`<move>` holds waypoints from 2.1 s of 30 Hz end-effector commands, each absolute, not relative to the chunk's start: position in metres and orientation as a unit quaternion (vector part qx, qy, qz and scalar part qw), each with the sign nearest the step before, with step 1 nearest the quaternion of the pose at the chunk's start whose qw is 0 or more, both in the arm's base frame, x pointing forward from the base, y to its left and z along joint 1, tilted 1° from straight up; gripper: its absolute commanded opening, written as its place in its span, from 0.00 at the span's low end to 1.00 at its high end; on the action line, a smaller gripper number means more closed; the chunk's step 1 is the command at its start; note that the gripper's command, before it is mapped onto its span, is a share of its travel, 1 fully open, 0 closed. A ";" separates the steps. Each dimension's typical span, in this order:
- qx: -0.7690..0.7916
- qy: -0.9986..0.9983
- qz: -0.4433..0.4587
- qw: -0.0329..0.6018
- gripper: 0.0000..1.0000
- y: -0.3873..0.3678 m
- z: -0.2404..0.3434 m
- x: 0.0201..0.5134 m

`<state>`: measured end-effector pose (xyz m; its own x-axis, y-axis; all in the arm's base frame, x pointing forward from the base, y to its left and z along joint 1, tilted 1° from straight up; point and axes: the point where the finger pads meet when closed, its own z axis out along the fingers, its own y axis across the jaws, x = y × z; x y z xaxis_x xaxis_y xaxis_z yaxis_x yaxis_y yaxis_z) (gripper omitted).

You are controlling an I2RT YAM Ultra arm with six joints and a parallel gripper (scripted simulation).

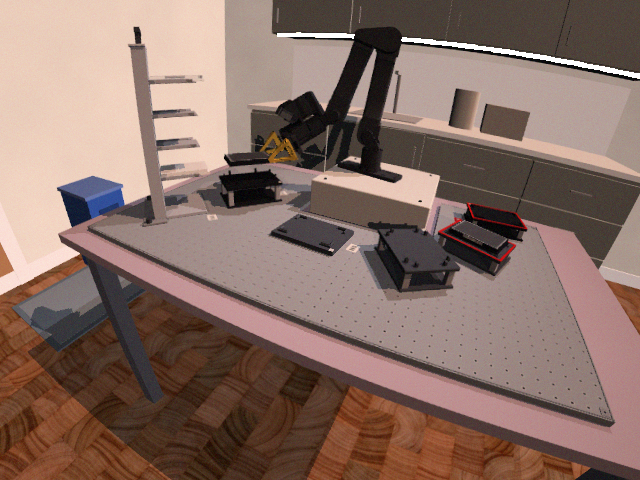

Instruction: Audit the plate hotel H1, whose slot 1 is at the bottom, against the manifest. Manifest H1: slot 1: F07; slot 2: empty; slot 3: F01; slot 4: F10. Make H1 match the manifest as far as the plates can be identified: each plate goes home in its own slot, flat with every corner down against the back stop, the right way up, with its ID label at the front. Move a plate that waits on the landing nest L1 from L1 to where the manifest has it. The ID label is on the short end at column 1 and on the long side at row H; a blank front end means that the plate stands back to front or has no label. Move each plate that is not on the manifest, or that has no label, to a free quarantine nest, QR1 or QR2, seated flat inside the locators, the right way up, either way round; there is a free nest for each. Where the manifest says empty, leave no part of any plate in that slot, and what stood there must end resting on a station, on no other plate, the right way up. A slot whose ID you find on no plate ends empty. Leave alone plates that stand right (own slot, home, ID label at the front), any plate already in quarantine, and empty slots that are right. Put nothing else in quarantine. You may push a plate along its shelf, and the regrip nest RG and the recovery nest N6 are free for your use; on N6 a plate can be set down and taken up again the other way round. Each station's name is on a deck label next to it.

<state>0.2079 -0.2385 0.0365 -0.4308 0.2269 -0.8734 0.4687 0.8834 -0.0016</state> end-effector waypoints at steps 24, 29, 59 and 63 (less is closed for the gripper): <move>0.210 0.839 -0.118 0.488 0.86 -0.237 0.057 0.207; 0.210 0.839 -0.118 0.488 0.86 -0.237 0.062 0.207; 0.209 0.839 -0.118 0.488 0.86 -0.238 0.089 0.207; 0.209 0.839 -0.118 0.488 0.86 -0.238 0.093 0.207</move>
<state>0.2066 -0.2377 0.0883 -0.4364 0.2394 -0.8673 0.4704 0.8824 0.0068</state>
